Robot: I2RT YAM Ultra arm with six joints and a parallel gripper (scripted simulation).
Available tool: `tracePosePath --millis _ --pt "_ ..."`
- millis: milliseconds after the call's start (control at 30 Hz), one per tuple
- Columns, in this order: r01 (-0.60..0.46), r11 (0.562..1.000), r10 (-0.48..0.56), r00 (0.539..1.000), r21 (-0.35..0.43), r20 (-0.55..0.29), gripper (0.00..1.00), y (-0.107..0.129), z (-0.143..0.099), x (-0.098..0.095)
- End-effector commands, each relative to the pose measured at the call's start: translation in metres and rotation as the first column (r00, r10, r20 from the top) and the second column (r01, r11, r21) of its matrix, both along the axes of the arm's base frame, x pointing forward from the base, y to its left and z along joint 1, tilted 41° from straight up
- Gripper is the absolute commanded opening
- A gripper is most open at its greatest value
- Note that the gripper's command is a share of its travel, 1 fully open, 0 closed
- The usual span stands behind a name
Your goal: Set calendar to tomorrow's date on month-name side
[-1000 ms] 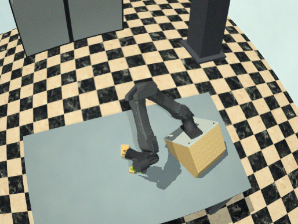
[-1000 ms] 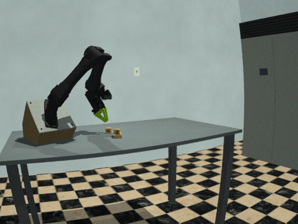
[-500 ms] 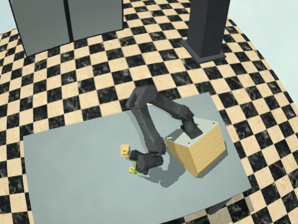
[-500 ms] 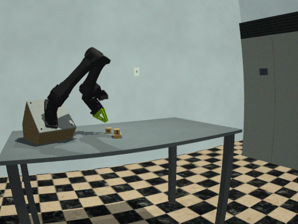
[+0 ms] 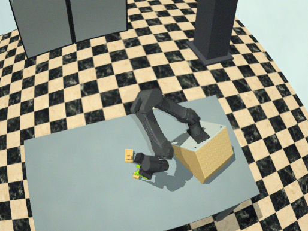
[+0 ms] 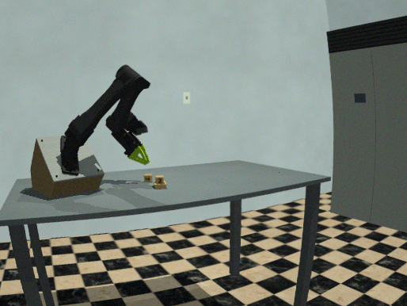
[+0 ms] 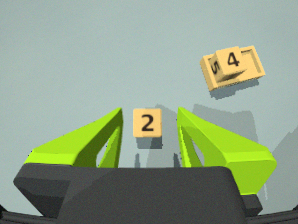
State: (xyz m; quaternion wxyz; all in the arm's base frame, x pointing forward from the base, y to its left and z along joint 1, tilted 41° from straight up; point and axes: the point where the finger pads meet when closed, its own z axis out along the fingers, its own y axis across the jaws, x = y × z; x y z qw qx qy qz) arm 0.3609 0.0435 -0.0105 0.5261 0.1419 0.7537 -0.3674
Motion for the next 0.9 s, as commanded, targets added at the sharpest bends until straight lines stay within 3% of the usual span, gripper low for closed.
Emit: tracePosePath --millis 0,867 --pt "-0.023 1.0 0.023 0.999 0.015 0.046 0.45 0.017 0.009 0.007" --pt "-0.031 1.0 0.031 1.0 -0.005 0.005 0.45 0.008 -0.005 0.0"
